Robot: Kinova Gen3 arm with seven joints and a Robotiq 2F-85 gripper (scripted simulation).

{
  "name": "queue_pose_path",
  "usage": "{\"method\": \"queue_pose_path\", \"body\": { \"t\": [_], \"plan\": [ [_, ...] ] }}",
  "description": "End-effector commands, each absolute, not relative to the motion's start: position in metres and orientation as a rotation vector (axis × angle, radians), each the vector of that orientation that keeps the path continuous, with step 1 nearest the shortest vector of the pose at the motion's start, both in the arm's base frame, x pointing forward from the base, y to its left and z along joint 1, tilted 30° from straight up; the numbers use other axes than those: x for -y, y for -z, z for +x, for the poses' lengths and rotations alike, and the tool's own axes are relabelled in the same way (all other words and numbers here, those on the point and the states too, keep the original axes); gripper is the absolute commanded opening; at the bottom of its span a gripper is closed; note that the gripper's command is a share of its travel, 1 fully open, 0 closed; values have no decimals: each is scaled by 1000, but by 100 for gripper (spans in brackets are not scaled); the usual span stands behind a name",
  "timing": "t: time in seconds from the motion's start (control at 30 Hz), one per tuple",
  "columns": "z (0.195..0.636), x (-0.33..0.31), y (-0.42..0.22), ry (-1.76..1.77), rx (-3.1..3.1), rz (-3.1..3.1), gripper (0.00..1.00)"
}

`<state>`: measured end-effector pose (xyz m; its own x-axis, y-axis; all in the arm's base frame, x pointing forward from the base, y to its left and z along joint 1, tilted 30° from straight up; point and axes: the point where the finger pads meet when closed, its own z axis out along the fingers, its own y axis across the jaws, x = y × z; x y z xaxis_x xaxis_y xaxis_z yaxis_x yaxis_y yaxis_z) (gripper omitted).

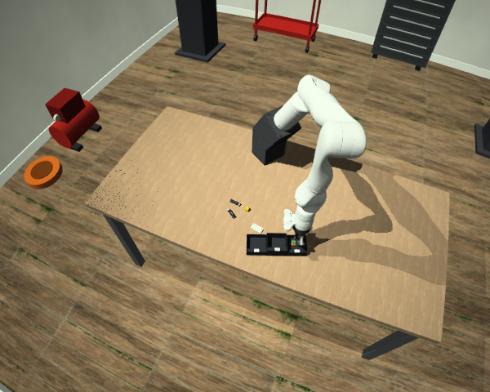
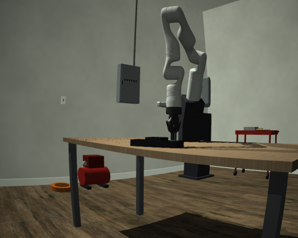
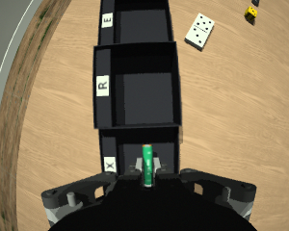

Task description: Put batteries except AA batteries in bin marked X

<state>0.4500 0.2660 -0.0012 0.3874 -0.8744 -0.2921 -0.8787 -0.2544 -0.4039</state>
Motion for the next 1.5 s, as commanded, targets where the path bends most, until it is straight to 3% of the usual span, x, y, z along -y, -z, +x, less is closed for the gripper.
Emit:
{"method": "queue_pose_path", "body": {
  "t": [0.0,0.1,0.13,1.47],
  "plan": [
    [452,-267,1,-10,-1508,-2140,5],
    [451,-266,1,-10,-1502,-2145,5],
    [451,-266,1,-10,-1502,-2145,24],
    [441,-254,-24,-13,-1497,-2155,24]
  ]
}}
